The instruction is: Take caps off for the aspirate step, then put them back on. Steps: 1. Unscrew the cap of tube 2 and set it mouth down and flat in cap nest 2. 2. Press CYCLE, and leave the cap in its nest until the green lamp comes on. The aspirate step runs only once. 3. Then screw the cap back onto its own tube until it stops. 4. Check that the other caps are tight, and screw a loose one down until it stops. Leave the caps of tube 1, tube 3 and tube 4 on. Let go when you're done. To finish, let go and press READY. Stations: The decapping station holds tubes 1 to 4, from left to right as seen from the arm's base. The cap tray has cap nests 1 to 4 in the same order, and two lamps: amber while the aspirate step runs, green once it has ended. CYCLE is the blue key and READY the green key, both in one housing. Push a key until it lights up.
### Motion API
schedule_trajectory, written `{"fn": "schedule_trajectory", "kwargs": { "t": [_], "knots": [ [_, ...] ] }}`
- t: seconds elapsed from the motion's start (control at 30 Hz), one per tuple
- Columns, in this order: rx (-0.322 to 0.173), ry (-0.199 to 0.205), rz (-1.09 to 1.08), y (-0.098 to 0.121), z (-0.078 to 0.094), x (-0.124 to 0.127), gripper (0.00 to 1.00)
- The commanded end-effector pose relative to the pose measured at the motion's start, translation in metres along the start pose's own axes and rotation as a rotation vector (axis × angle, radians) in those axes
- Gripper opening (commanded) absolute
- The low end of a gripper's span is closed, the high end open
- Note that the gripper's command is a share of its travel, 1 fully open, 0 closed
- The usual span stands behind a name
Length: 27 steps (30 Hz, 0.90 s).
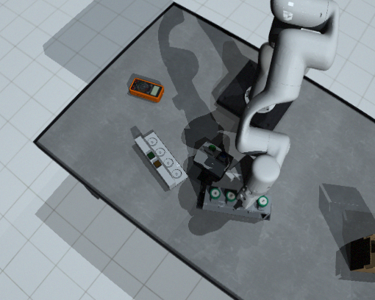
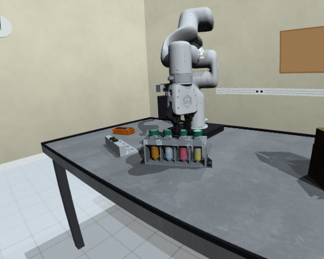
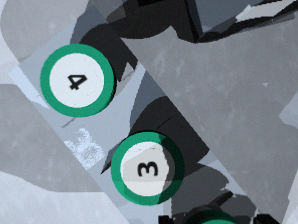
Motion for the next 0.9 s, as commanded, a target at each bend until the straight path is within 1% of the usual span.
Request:
{"fn": "schedule_trajectory", "kwargs": {
  "t": [0.0, 0.13, 0.17, 0.63, 0.73, 0.8, 0.87],
  "knots": [
    [-0.003, -0.006, 0.124, 0.0007, -0.0018, -0.0013, 0.46],
    [-0.003, -0.006, 0.124, 0.0007, -0.0018, -0.0013, 0.46],
    [-0.003, -0.006, 0.124, 0.0006, -0.0018, -0.0014, 0.00],
    [-0.003, -0.006, 0.124, 0.0007, -0.0019, -0.0013, 0.00],
    [-0.003, -0.006, -0.026, 0.0007, -0.0019, -0.0013, 0.00],
    [-0.003, -0.006, -0.026, 0.0007, -0.0019, -0.0013, 0.00],
    [-0.002, -0.006, -0.126, 0.0007, -0.0020, -0.0013, 0.00]
  ]
}}
Point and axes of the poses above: the point where the finger pads meet when closed, its own z axis out along the fingers, its own x axis across the jaws, y = z × x, the point moved 8 cm from there along -z, back along the fingers, and after that the axes turned 11 degrees about -z, right-handed, at the moved point
